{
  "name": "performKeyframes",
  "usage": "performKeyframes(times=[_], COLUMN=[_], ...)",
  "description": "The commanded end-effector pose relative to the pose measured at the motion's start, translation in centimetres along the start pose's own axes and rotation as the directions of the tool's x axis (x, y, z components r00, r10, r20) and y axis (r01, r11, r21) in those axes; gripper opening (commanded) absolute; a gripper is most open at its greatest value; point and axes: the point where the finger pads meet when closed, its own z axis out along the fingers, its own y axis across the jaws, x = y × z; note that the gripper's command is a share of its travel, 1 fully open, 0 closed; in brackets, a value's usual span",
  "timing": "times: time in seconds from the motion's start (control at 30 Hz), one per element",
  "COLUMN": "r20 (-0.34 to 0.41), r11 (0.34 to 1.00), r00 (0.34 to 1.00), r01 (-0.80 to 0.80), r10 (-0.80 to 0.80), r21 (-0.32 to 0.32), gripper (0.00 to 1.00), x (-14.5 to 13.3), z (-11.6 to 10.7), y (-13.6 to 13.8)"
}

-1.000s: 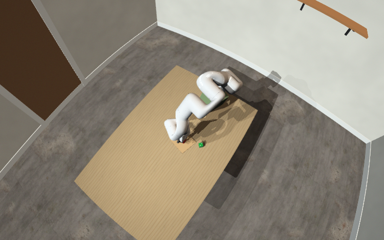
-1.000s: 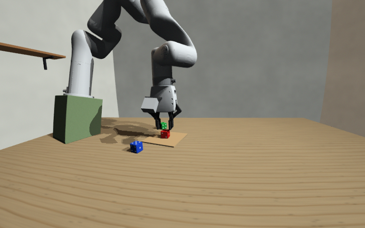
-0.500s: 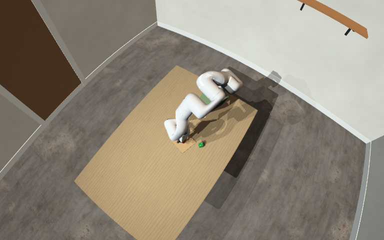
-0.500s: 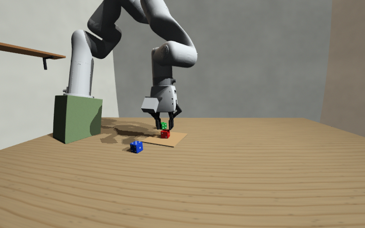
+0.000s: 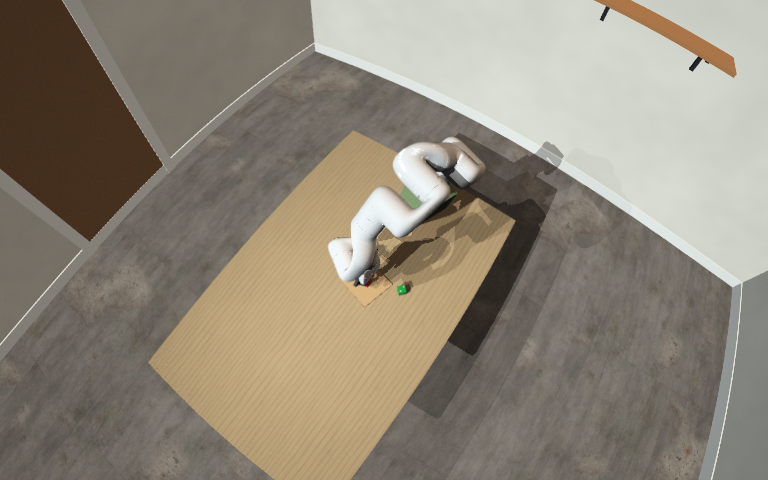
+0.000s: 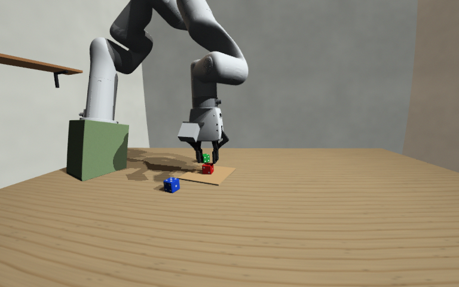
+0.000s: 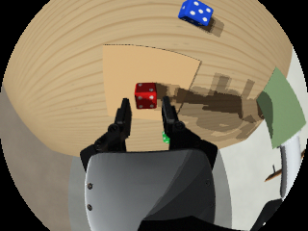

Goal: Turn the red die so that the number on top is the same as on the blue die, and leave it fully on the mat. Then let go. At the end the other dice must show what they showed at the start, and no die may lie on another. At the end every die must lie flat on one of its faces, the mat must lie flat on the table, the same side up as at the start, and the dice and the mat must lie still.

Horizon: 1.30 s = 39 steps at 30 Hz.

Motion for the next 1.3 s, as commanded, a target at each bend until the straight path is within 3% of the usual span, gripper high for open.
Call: performKeyframes(times=[0.0,0.9,1.27], r20=[0.0,0.0,0.0], r11=[1.0,1.0,1.0], r00=[1.0,1.0,1.0], r01=[0.0,0.0,0.0], r10=[0.0,0.0,0.0], r21=[0.003,0.003,0.003], gripper=[0.47,0.47,0.47], x=[0.0,0.0,0.0], z=[-0.1,-0.2,-2.4], y=[-0.1,-0.1,-0.1])
